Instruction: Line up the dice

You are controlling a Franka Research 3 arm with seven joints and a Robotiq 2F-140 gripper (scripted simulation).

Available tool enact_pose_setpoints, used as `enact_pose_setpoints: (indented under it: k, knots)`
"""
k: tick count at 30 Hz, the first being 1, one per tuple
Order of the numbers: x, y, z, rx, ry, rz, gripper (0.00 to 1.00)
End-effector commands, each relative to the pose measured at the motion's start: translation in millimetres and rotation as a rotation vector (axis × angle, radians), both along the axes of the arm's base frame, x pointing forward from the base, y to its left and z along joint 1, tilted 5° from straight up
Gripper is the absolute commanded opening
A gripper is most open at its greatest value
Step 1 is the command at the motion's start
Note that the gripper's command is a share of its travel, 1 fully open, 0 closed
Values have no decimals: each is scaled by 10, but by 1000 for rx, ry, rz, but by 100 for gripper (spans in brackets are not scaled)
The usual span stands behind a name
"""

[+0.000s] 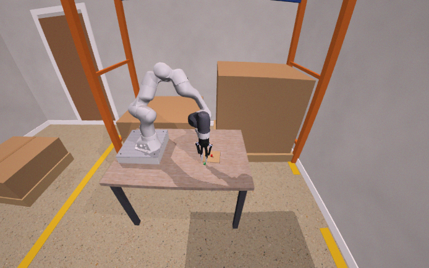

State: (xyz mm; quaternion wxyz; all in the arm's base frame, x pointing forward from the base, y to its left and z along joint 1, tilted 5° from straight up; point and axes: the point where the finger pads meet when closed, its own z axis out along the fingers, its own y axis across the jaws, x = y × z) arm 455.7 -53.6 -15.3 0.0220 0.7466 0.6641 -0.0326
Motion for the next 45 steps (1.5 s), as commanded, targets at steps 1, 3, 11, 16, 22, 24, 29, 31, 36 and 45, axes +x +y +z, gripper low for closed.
enact_pose_setpoints:
  k: [1, 3, 11, 16, 22, 24, 29, 31, 36, 45]
  knots:
    - [25, -15, -41, -2, -8, 12, 19]
    - [24, -16, -67, -2, -8, 12, 19]
    - [21, -21, -144, -2, -8, 12, 19]
    - [21, -22, -159, -2, -8, 12, 19]
    - [20, -22, -169, -2, -8, 12, 19]
    - [20, -22, -170, -2, -8, 12, 19]
    - [20, -22, -170, -2, -8, 12, 19]
    - [20, -22, -170, -2, -8, 12, 19]
    - [20, -22, -170, -2, -8, 12, 19]
    - [20, -22, -170, -2, -8, 12, 19]
